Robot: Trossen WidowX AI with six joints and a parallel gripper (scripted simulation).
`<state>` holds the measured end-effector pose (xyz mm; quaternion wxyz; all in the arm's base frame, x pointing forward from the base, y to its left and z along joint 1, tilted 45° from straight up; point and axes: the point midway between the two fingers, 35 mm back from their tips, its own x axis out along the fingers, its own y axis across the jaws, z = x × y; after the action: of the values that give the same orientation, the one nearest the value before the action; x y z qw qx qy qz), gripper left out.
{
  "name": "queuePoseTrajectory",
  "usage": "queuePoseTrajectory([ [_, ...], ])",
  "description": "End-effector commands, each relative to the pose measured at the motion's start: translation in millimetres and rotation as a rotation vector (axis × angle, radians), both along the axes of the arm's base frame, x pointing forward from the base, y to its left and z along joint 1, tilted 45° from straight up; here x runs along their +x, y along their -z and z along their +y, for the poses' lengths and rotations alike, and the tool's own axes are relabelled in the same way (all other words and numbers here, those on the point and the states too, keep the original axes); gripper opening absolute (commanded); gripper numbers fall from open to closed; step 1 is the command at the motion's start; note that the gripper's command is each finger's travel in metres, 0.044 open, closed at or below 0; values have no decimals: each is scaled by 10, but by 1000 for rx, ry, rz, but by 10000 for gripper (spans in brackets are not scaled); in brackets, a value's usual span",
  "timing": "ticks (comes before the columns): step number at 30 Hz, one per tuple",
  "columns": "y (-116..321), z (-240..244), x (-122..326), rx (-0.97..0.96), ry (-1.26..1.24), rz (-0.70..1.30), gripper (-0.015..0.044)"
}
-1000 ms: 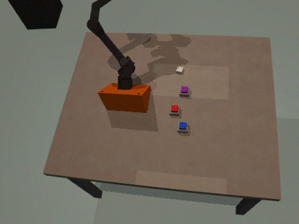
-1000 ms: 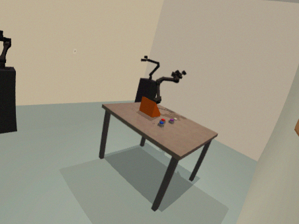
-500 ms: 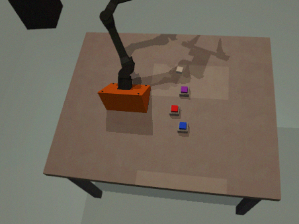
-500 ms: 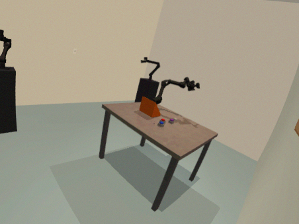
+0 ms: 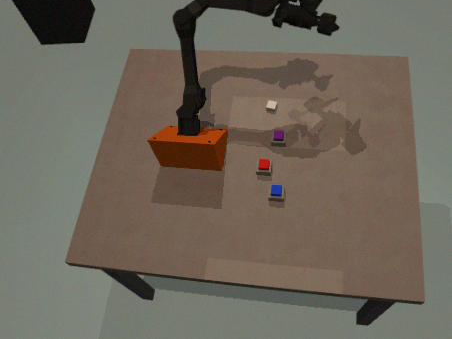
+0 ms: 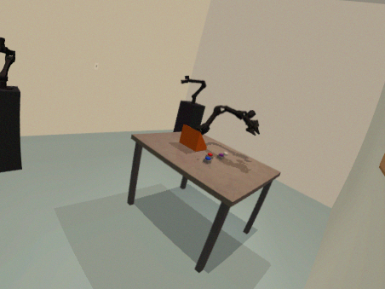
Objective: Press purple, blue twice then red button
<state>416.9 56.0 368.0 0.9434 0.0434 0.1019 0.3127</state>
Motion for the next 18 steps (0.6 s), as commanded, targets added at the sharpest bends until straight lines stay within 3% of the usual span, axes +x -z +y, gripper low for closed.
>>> queuePoseTrajectory([
  [1, 708, -284, 82, -30, 48, 232, 400],
  [6, 1671, -642, -110, -33, 75, 593, 400],
  [11, 2457, -884, -642, 33, 48, 986, 400],
  [15, 2792, -948, -1148, 142, -15, 1268, 400],
  [18, 2828, -951, -1245, 169, -31, 1319, 400],
])
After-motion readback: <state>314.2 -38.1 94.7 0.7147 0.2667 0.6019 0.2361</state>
